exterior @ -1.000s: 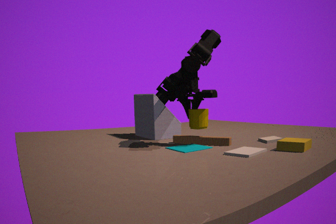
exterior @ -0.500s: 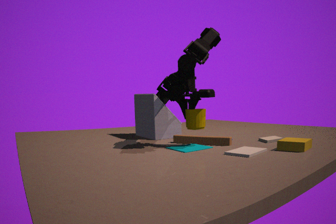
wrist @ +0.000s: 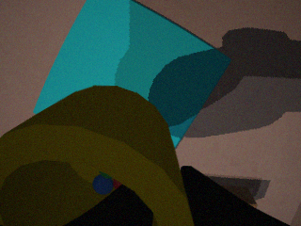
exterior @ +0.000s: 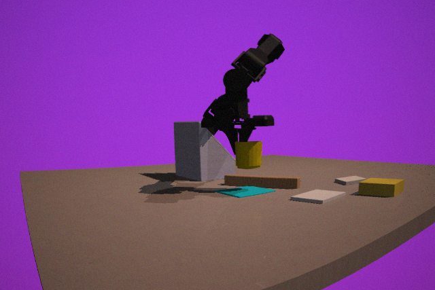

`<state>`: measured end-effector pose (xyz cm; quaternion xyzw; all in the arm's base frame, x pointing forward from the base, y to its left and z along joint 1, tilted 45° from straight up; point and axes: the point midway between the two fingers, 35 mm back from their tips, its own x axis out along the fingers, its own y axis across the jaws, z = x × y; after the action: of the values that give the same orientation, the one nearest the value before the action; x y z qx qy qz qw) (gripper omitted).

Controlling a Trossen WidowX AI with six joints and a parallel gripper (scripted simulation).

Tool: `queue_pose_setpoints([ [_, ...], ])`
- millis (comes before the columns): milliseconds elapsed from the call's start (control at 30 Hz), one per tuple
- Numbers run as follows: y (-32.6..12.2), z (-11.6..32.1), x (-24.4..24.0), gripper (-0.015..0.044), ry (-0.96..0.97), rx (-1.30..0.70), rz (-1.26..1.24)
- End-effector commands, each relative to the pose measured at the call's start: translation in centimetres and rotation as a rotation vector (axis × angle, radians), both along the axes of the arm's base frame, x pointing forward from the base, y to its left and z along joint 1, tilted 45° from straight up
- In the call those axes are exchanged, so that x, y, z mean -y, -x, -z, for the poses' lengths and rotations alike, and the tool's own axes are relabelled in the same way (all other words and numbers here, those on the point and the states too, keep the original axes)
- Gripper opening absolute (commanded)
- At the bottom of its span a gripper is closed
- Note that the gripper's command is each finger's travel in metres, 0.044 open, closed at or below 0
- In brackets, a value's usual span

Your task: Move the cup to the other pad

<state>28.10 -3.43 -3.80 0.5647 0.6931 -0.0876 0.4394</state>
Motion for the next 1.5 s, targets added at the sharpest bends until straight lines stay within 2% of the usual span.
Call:
queue_pose_setpoints([
  [0,-0.5,0.7,0.7,0.0,0.002,-0.001,-0.004],
  [300,-0.9,1.5,1.2,0.0,0.003,-0.001,-0.004],
  [1467,-1.0,5.2,-2.5,0.0,0.0,0.0,-0.004],
])
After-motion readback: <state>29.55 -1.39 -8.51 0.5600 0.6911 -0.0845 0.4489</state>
